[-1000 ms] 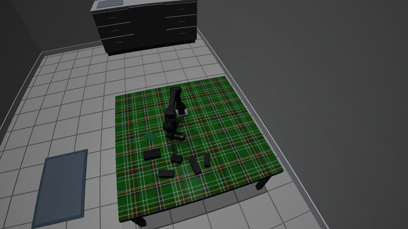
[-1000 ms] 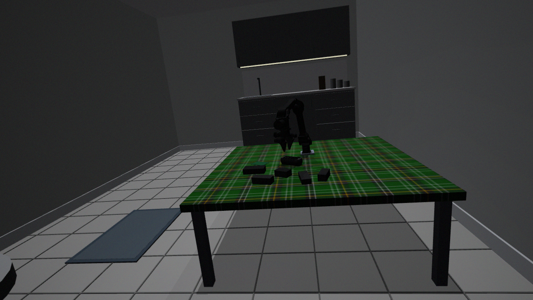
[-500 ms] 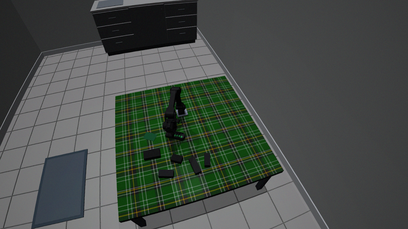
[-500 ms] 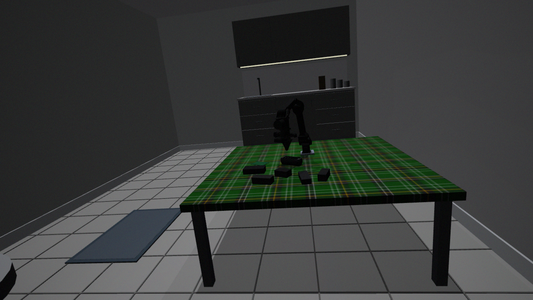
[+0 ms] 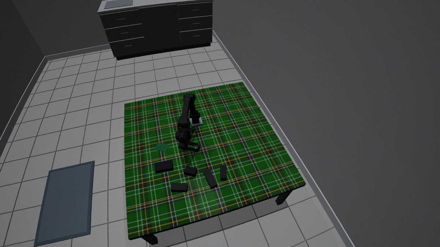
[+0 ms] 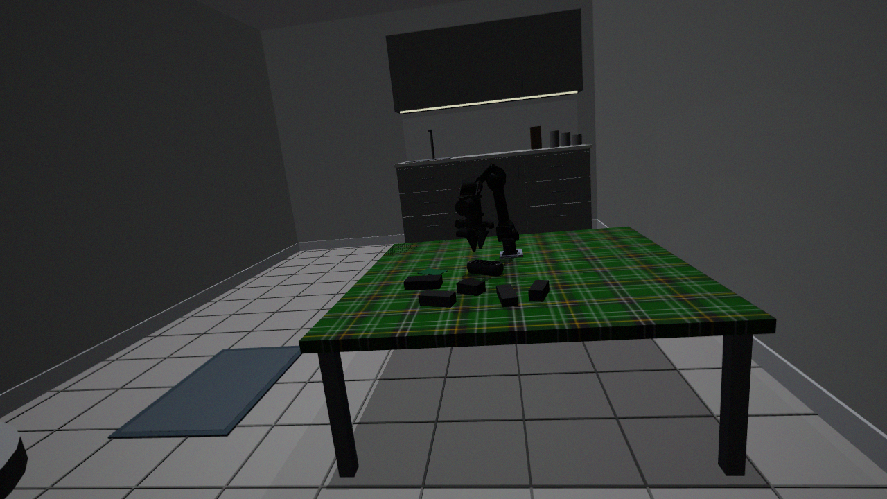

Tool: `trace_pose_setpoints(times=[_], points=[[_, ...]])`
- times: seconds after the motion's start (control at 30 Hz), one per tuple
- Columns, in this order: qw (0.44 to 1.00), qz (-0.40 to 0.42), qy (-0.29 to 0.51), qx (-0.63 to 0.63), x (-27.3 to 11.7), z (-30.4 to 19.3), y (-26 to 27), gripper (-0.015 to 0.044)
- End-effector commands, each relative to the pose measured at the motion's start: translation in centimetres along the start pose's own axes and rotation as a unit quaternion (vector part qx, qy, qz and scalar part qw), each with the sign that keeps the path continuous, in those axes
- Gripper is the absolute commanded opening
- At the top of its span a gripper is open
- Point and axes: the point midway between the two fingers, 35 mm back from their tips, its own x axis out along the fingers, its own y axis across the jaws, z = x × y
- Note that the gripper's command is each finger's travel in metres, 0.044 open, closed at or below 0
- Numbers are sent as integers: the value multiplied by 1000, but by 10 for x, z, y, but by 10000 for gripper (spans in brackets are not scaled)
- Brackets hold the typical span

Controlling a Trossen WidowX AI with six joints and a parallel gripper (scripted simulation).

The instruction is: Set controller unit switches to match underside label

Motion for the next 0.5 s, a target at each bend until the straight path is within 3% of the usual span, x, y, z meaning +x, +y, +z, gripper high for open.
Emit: trace_pose_setpoints(times=[0.0,0.17,0.23,0.47], points=[[1000,0,0,0,0,0,0,315],[1000,0,0,0,0,0,0,440],[1000,0,0,0,0,0,0,440],[1000,13,2,-1,-61,0,1,256]])
